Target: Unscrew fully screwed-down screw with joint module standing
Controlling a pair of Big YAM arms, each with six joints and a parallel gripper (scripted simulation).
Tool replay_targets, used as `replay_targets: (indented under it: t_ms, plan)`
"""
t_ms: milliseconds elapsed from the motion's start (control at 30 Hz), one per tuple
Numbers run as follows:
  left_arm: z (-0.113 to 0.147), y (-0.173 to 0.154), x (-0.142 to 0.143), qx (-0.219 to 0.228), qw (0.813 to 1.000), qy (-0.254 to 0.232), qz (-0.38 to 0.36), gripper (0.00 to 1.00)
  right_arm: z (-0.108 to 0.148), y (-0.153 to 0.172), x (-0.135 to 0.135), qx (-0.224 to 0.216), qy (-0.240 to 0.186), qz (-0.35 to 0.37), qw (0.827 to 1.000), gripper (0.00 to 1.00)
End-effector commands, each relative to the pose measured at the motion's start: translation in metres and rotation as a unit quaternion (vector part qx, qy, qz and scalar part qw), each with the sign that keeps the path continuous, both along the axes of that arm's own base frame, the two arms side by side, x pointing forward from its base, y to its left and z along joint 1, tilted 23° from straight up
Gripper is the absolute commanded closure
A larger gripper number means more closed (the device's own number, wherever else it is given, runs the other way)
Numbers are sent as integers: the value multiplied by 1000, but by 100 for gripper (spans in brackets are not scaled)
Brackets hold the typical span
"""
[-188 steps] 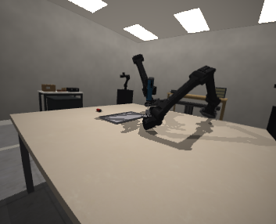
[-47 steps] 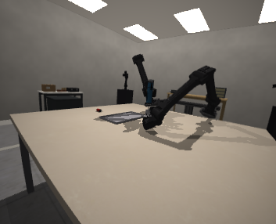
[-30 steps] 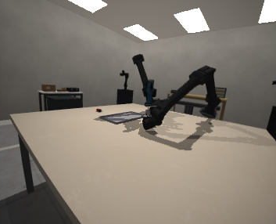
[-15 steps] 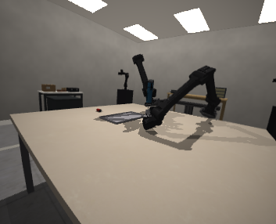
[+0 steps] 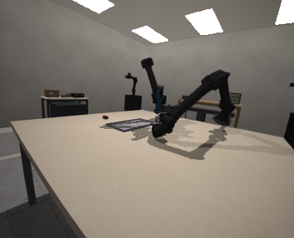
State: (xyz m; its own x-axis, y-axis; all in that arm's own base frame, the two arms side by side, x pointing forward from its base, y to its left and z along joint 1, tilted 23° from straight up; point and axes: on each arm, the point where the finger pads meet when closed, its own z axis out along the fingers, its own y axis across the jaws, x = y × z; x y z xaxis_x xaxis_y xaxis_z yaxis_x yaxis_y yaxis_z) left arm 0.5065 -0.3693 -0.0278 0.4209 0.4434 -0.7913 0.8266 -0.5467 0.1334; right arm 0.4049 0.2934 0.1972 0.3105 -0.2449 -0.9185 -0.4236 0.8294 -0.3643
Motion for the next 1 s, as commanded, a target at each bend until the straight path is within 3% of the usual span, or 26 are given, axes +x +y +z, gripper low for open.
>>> replay_targets:
  t_ms: [0,367,467,967]
  plan:
    - [9,-6,7,-7,1000,-13,-2,41,20,5,0,26,-22,7,999,58]
    - [9,-6,7,-7,1000,-13,-2,41,3,-2,7,19,-14,1,1000,58]
    - [9,-6,7,-7,1000,-13,-2,41,12,1,3,25,-21,6,999,58]
    - [9,-6,7,-7,1000,-13,-2,41,9,3,1,23,-18,9,1000,58]
